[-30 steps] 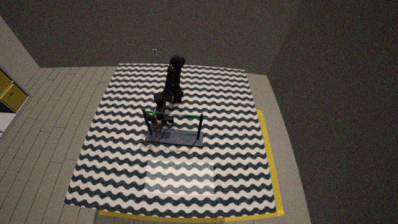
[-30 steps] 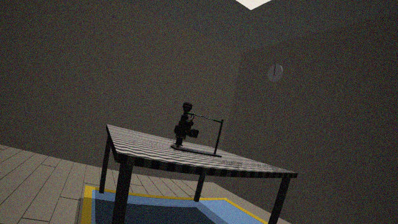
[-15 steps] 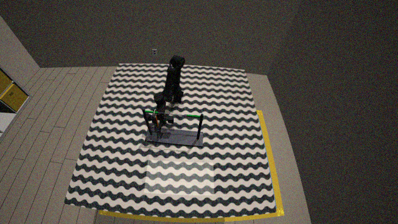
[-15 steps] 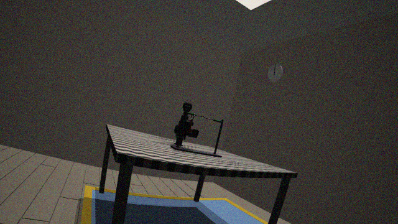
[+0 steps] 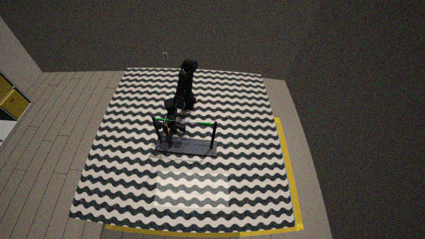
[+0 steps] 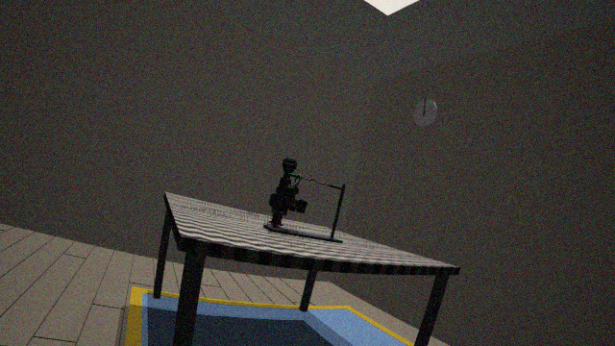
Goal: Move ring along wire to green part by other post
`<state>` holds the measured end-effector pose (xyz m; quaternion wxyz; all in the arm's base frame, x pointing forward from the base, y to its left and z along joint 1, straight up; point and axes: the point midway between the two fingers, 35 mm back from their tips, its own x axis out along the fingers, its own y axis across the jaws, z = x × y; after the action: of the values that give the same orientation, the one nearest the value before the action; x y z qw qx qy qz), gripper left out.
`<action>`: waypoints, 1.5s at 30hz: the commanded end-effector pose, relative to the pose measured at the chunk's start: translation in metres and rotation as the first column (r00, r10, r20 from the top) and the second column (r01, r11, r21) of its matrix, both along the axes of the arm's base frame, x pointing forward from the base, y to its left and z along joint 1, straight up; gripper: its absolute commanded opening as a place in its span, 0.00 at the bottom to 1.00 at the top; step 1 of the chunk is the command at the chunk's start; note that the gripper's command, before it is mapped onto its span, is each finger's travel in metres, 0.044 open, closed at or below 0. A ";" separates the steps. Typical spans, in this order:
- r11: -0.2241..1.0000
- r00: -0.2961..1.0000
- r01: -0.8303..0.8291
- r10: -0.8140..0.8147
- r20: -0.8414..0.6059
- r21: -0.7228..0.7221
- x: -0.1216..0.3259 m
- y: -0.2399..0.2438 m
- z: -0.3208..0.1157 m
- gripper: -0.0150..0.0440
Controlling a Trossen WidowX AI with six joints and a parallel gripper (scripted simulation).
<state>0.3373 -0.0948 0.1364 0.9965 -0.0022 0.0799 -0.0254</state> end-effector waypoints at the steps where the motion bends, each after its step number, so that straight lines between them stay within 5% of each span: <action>1: 1.000 1.000 0.000 0.000 0.000 0.000 0.000 0.000 0.002 0.00; 45: 1.000 1.000 0.001 -0.001 0.000 0.001 0.000 0.004 0.014 0.00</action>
<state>0.3375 -0.0931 0.1499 0.9964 -0.0028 0.0809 -0.0246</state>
